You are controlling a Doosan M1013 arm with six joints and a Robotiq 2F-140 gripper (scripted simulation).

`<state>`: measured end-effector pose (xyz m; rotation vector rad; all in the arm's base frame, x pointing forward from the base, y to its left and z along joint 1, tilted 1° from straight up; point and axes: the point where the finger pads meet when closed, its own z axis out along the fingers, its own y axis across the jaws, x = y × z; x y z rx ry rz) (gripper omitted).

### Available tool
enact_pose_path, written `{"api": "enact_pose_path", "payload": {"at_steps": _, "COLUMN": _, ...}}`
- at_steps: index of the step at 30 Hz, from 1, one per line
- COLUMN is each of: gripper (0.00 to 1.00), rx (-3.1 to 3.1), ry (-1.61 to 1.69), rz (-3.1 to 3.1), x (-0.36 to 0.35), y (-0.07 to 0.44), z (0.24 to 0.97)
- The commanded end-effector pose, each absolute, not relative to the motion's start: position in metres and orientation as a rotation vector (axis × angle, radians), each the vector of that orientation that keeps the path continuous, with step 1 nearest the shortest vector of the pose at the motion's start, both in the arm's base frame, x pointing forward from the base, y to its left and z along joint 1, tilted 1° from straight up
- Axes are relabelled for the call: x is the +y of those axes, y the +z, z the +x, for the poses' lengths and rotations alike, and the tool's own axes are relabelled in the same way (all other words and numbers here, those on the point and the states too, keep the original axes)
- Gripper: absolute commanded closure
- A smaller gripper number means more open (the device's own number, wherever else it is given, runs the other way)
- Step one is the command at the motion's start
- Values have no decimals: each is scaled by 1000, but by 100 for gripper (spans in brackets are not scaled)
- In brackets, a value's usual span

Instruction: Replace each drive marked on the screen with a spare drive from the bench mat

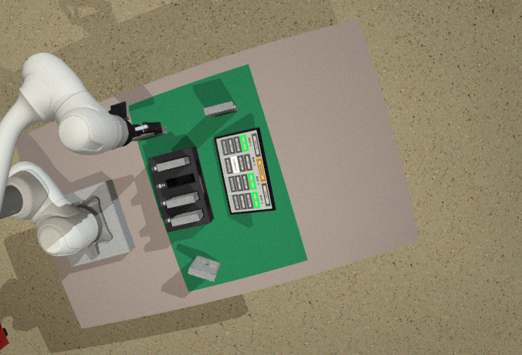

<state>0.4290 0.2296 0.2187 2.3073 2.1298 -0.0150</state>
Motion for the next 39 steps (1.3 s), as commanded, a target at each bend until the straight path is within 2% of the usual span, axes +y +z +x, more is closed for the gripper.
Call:
{"api": "enact_pose_path", "payload": {"at_steps": 1, "gripper": 90, "rx": 2129, "ry": -14, "rz": 2307, "x": 237, "y": 219, "z": 427}}
{"api": "enact_pose_path", "payload": {"at_steps": 39, "gripper": 90, "rx": 2129, "ry": -14, "rz": 2307, "x": 245, "y": 204, "z": 425}}
